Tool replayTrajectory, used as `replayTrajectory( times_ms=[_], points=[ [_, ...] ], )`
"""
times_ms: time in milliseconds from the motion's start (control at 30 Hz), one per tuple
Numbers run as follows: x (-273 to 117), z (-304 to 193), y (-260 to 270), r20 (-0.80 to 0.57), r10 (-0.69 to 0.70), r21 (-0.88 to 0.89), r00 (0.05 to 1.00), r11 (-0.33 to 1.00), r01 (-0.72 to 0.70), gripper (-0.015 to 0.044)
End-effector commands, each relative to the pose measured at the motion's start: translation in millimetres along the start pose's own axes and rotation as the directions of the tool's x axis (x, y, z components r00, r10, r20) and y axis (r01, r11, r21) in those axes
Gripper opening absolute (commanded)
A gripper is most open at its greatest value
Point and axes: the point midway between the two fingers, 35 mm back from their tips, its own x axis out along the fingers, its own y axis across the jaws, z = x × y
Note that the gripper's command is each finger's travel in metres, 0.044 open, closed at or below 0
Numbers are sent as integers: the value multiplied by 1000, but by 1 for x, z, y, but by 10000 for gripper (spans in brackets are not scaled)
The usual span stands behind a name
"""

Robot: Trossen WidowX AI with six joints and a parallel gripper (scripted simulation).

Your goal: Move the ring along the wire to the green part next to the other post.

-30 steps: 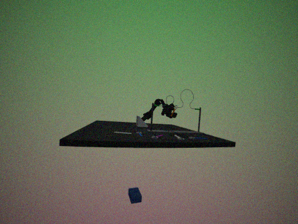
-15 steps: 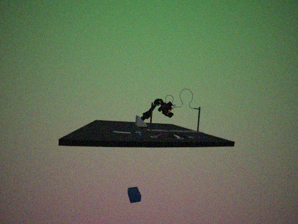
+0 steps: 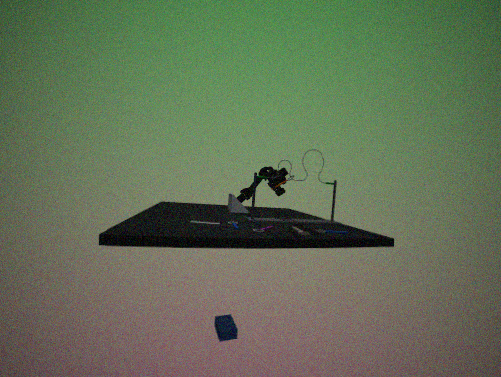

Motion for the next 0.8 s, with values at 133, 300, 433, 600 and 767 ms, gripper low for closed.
replayTrajectory(
  times_ms=[133,300,433,600,767],
  points=[
    [-6,4,-29,-9,-104,-167,995,981,101,-150],
    [-10,8,-46,-9,-166,-273,986,949,158,-150],
    [-15,13,-59,-3,-215,-354,977,914,200,-150],
    [-21,20,-74,9,-273,-449,962,858,248,-150],
    [-27,28,-87,26,-326,-534,945,794,289,-150]
  ],
)
